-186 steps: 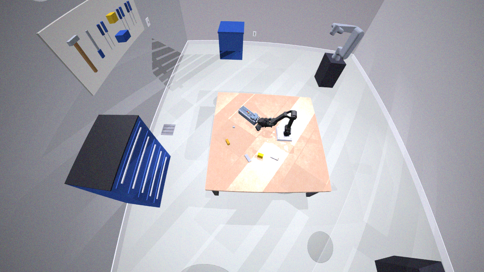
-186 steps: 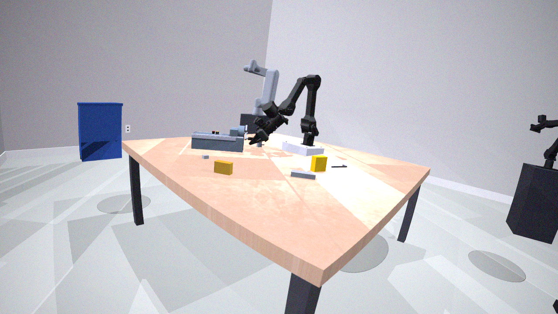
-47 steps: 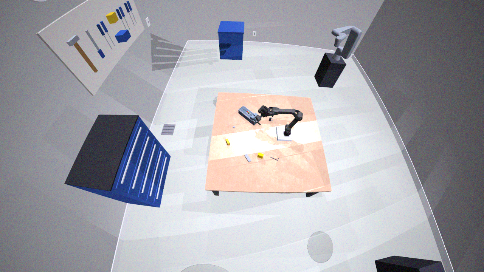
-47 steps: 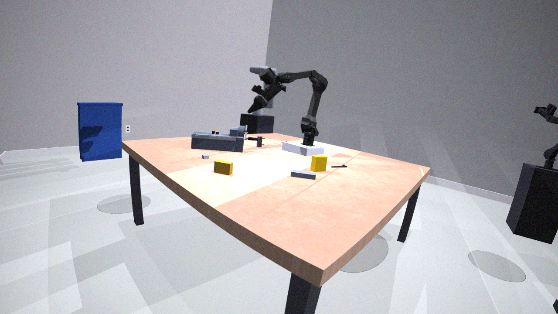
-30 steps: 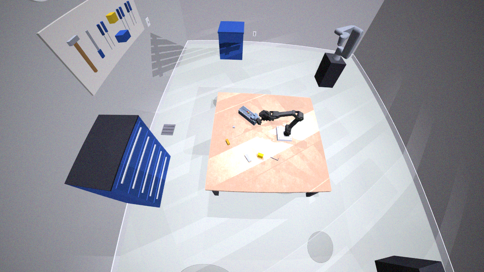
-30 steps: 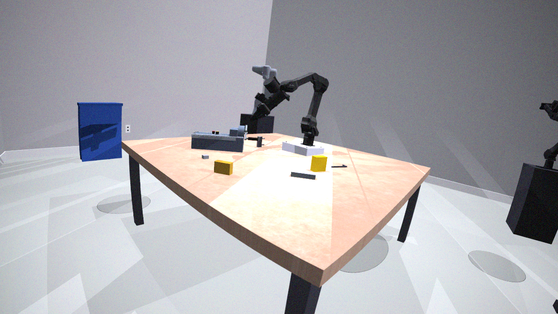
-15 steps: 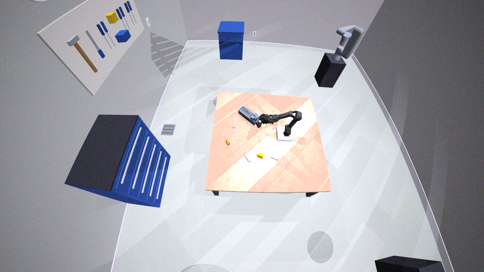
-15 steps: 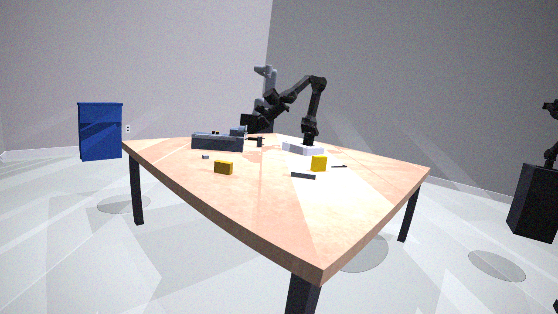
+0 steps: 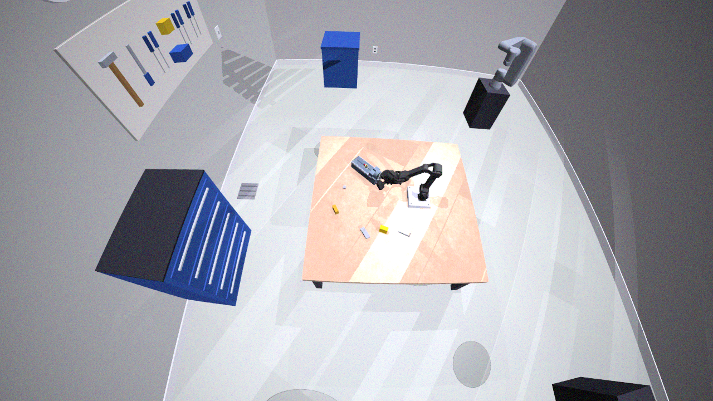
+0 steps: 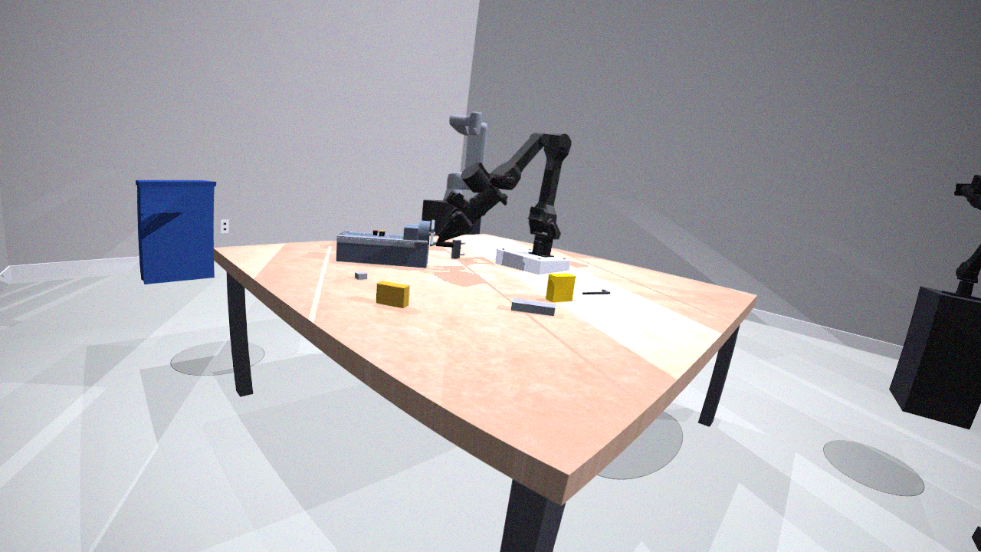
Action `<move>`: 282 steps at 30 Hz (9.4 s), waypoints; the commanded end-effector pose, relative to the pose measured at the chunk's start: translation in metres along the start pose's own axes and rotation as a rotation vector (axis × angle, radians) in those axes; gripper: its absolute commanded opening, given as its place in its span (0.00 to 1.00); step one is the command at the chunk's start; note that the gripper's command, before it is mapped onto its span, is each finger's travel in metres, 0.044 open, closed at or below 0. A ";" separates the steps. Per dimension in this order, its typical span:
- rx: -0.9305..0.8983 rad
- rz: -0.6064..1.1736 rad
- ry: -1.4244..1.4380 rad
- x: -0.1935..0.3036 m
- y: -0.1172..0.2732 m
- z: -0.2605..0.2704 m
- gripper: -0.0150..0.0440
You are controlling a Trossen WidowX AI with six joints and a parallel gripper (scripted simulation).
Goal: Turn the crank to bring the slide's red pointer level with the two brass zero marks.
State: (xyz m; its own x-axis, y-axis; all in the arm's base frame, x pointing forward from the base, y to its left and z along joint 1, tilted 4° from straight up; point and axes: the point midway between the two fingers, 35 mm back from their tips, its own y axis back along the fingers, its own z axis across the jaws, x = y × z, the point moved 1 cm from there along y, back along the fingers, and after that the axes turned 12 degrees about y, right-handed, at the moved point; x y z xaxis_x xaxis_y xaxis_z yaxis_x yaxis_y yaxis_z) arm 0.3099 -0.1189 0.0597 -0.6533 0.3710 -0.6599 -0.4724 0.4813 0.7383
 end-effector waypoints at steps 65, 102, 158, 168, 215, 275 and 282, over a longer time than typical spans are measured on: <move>0.004 0.000 -0.004 0.020 -0.019 0.011 0.25; 0.004 0.000 -0.004 0.002 0.000 0.009 0.25; 0.007 0.000 -0.002 0.002 0.010 -0.038 0.25; 0.007 0.000 -0.002 0.004 0.009 -0.041 0.25; 0.007 0.000 -0.002 0.008 0.005 -0.043 0.25; 0.007 0.000 -0.002 0.008 0.004 -0.043 0.25; 0.007 0.000 -0.002 0.008 0.004 -0.043 0.25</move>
State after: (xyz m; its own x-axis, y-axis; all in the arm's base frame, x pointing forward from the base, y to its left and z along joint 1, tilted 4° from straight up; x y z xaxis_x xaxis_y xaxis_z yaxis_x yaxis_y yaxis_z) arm 0.2782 -0.1468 0.0645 -0.6492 0.3725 -0.6632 -0.4738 0.4840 0.7357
